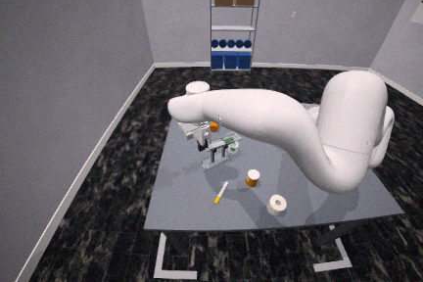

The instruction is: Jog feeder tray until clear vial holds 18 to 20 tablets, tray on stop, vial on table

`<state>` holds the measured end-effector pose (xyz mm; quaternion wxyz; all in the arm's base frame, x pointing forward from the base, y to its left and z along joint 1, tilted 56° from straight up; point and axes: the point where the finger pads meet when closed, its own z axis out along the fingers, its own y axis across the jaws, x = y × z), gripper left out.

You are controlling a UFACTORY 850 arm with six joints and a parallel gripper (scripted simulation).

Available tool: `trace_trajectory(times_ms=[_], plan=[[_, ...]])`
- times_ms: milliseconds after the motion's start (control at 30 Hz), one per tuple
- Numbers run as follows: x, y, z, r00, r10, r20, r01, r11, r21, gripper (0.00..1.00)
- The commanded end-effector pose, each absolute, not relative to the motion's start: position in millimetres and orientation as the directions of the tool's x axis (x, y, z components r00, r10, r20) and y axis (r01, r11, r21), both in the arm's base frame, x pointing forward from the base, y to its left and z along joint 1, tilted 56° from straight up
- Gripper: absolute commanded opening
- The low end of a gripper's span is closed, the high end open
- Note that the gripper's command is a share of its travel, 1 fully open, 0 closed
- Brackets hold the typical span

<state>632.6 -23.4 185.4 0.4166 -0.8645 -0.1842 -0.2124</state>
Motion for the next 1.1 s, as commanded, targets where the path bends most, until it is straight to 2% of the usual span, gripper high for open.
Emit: trace_trajectory(times_ms=[0, 300, 1067], plan=[[630, -24, 183, 0.841, 0.141, 0.522, 0.496, -0.586, -0.641, 0.00], [653, -24, 201, 0.841, 0.141, 0.522, 0.496, -0.586, -0.641, 0.00], [653, -24, 201, 0.841, 0.141, 0.522, 0.496, -0.586, -0.641, 0.00]])
